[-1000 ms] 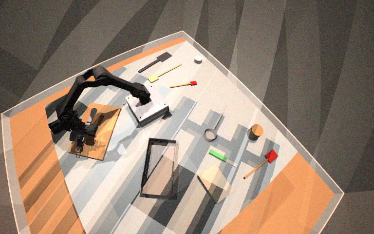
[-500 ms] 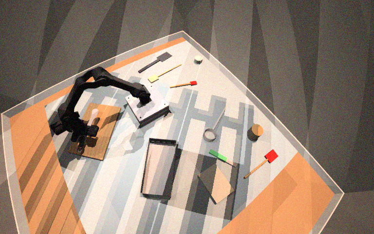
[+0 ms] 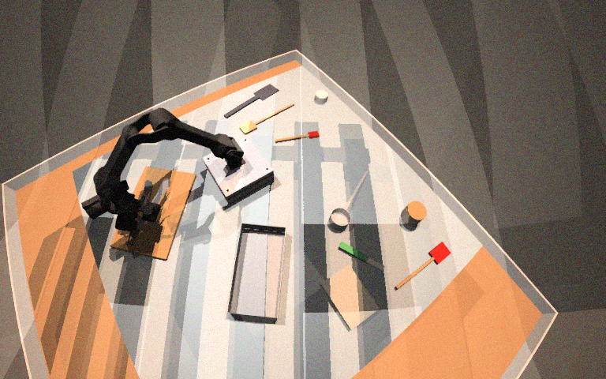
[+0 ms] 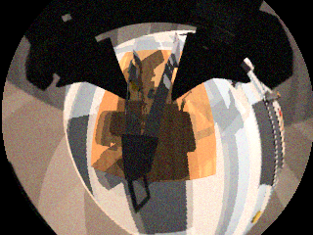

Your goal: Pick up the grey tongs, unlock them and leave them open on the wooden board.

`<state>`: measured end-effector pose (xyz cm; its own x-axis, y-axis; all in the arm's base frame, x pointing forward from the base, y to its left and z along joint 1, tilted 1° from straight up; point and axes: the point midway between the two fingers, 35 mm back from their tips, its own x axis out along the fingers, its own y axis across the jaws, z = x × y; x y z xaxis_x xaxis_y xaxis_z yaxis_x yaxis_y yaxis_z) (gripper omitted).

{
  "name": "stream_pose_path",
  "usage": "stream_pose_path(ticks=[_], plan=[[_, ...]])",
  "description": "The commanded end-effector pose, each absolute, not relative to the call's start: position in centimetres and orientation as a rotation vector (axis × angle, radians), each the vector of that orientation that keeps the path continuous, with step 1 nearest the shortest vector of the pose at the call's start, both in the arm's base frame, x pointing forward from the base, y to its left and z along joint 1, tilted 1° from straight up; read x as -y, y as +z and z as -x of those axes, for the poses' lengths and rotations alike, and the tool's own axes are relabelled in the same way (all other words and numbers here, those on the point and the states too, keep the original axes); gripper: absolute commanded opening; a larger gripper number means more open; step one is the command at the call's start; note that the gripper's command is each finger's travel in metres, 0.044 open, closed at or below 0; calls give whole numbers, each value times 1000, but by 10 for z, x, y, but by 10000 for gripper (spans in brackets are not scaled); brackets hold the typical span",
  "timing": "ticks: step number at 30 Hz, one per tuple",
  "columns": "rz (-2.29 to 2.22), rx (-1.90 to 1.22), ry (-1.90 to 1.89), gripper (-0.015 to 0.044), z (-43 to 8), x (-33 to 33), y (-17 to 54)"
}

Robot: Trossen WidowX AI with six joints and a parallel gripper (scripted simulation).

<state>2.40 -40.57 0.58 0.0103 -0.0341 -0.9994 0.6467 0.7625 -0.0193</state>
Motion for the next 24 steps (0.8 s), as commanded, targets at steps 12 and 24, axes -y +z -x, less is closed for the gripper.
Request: stream_pose_path(ticks=[12,24], plan=[[-530,-1476,-567,440,-73,363,43],[-538,-1476,-559,440,-121,287,84]])
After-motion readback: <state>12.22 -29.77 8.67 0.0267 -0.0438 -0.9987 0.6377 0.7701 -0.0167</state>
